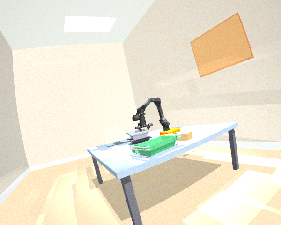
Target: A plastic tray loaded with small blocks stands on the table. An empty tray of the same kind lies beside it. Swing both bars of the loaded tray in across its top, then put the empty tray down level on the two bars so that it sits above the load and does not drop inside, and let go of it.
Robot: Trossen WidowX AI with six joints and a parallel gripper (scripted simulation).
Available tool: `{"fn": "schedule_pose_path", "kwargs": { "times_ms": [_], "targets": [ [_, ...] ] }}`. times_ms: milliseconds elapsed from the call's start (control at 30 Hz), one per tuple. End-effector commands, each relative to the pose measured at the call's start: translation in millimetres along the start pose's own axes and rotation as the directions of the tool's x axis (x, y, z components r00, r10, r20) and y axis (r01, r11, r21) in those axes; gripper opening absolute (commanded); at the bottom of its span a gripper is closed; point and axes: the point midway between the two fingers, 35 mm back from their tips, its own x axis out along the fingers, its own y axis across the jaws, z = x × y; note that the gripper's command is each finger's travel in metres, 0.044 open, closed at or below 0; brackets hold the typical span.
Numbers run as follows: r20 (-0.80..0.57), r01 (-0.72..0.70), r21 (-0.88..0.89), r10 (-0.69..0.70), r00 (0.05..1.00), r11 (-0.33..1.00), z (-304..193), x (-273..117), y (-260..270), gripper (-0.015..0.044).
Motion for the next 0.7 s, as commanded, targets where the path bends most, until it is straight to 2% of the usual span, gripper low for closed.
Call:
{"fn": "schedule_pose_path", "kwargs": {
  "times_ms": [0, 200, 467, 667],
  "targets": [
    [-0.004, 0.004, 0.001, -0.004, 1.0, 1.0, -0.5, 0.2, -0.8, 0.0352],
    [-0.004, 0.004, 0.001, -0.004, 1.0, 1.0, -0.5, 0.2, -0.8, 0.044],
    [0.0, 0.0, 0.0, 0.0, 1.0, 1.0, -0.2, -2.6, 0.5, 0.044],
    [-0.001, 0.001, 0.0, -0.001, 1.0, 1.0, -1.3, -28.3, 4.6, 0.044]
  ]
}}
